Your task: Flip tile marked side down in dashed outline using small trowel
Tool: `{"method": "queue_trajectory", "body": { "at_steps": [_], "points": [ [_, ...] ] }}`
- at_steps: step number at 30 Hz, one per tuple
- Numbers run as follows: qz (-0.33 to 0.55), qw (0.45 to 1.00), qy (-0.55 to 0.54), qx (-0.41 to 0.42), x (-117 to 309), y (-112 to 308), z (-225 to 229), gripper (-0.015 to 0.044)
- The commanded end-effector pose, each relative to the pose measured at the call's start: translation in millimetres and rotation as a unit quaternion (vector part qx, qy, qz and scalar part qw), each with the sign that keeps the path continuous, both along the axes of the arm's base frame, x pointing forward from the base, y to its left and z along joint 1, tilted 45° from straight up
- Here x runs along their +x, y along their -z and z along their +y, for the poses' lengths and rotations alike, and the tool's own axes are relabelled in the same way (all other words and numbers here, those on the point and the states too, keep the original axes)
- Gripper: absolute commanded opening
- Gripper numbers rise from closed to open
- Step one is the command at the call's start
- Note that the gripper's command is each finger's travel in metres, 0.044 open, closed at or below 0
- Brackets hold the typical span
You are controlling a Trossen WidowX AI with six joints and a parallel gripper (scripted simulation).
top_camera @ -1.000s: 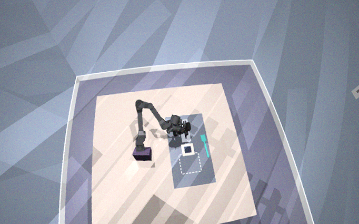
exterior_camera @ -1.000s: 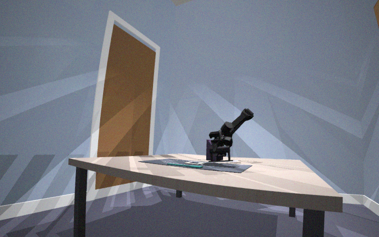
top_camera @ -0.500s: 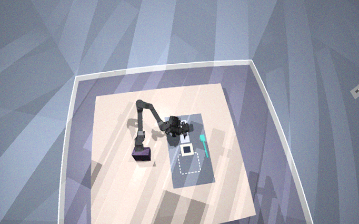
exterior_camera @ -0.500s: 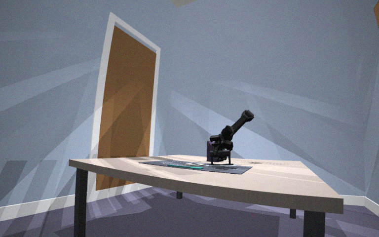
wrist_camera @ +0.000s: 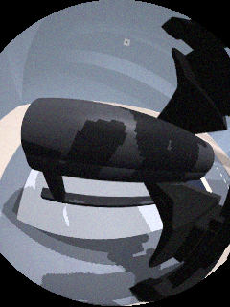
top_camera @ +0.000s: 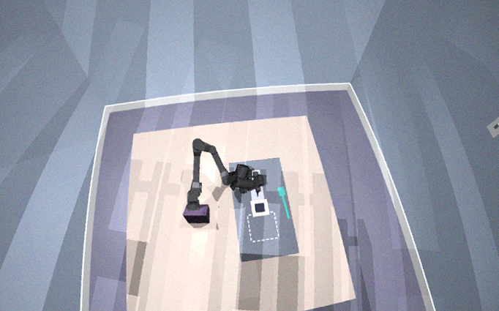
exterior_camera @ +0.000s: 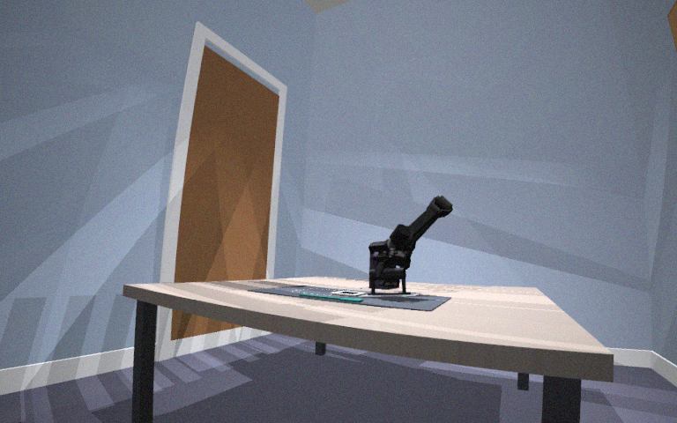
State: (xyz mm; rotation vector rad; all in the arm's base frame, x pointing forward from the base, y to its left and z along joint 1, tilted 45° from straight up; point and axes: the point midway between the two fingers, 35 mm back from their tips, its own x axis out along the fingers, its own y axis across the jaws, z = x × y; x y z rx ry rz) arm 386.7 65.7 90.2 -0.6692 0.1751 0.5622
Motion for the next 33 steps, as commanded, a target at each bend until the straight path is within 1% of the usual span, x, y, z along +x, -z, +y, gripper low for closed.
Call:
{"method": "queue_trajectory", "body": {
  "at_steps": [1,15,25,33],
  "points": [
    [0.002,1.0,0.003,0.0,0,6,-7,0.0],
    [0.002,1.0,0.003,0.0,-2,20,-21,0.0],
    [0.006,0.999,0.008,-0.051,-3,10,-24,0.0],
    [0.006,0.999,0.008,-0.052,-4,4,-36,0.0]
  ]
}}
